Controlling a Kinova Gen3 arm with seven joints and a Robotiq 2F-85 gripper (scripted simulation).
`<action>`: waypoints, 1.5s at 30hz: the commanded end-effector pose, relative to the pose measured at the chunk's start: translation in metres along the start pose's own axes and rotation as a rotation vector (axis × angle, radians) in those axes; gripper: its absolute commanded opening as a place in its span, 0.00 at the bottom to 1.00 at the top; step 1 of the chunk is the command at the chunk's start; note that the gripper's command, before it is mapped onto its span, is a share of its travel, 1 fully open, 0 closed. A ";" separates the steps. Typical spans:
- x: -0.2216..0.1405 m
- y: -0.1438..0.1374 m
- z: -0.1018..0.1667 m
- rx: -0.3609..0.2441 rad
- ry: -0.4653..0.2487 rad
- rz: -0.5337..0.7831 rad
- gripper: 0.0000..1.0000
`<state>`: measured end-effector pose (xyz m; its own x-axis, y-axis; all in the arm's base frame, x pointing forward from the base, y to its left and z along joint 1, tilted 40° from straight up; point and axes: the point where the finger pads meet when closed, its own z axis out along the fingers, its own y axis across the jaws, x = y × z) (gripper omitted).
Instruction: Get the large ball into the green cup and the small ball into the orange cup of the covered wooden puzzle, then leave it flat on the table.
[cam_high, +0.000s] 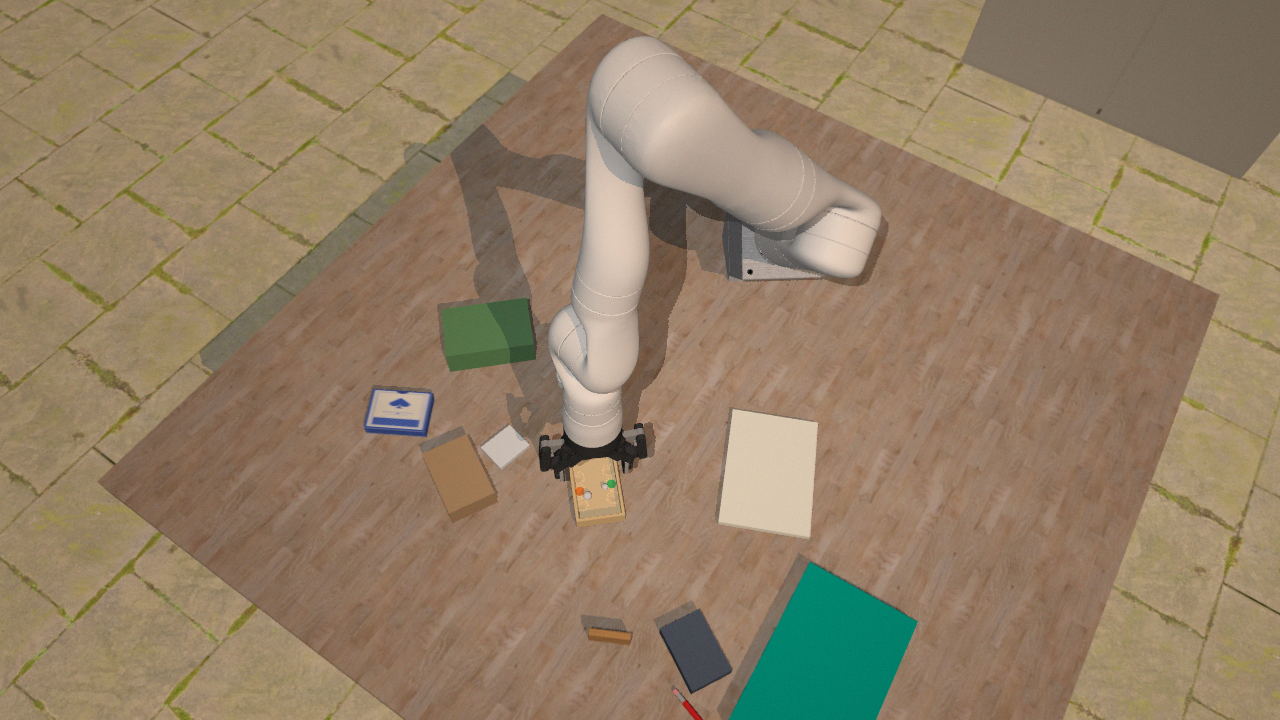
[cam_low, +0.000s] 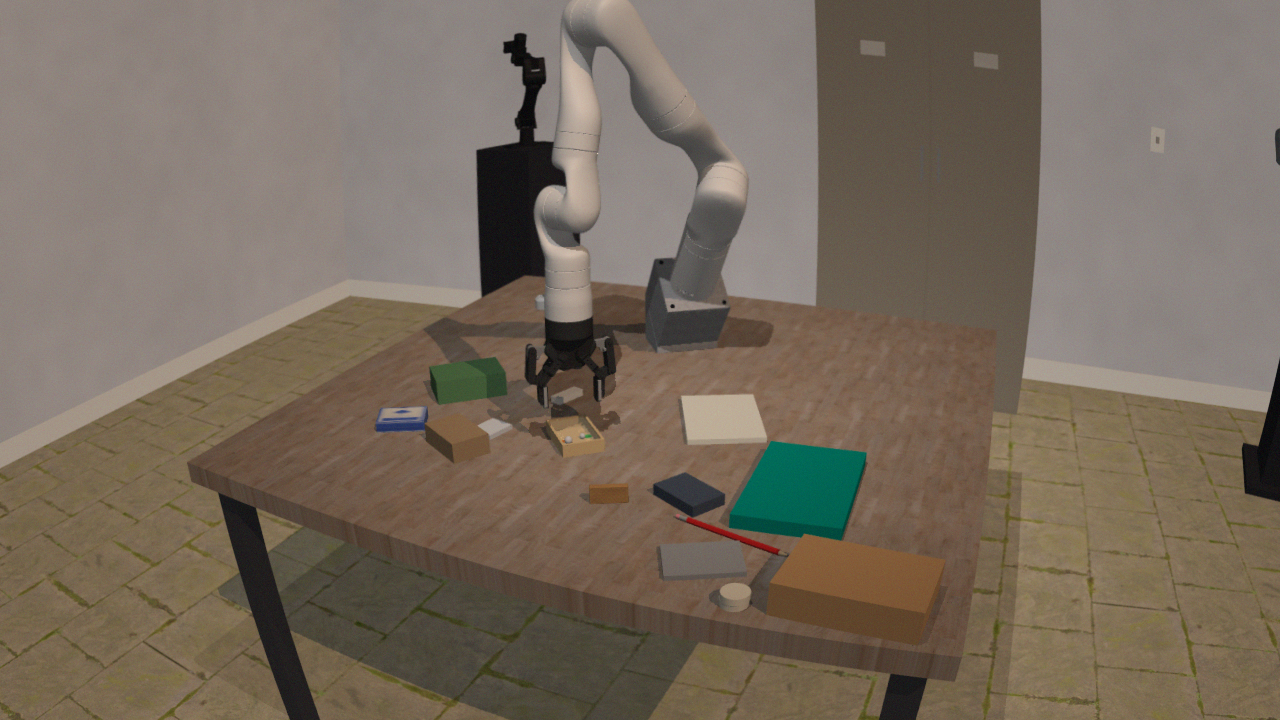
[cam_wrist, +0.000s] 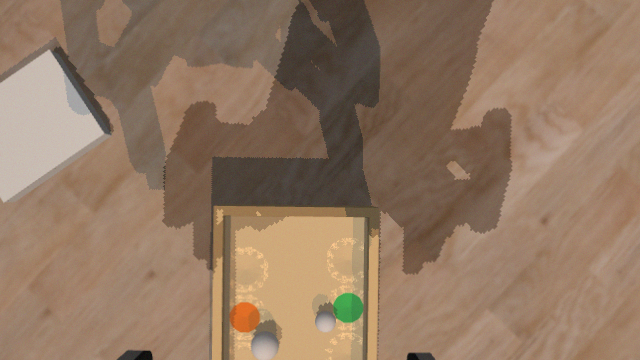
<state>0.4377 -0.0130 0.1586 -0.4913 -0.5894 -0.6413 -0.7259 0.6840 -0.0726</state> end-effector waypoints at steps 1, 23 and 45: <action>-0.001 0.003 0.009 -0.008 0.000 -0.001 0.95; -0.002 0.002 0.045 -0.005 -0.002 -0.001 0.95; 0.000 0.002 0.054 -0.007 0.000 0.002 0.95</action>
<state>0.4599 0.0134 0.1177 -0.4862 -0.5950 -0.6399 -0.7350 0.6745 -0.0687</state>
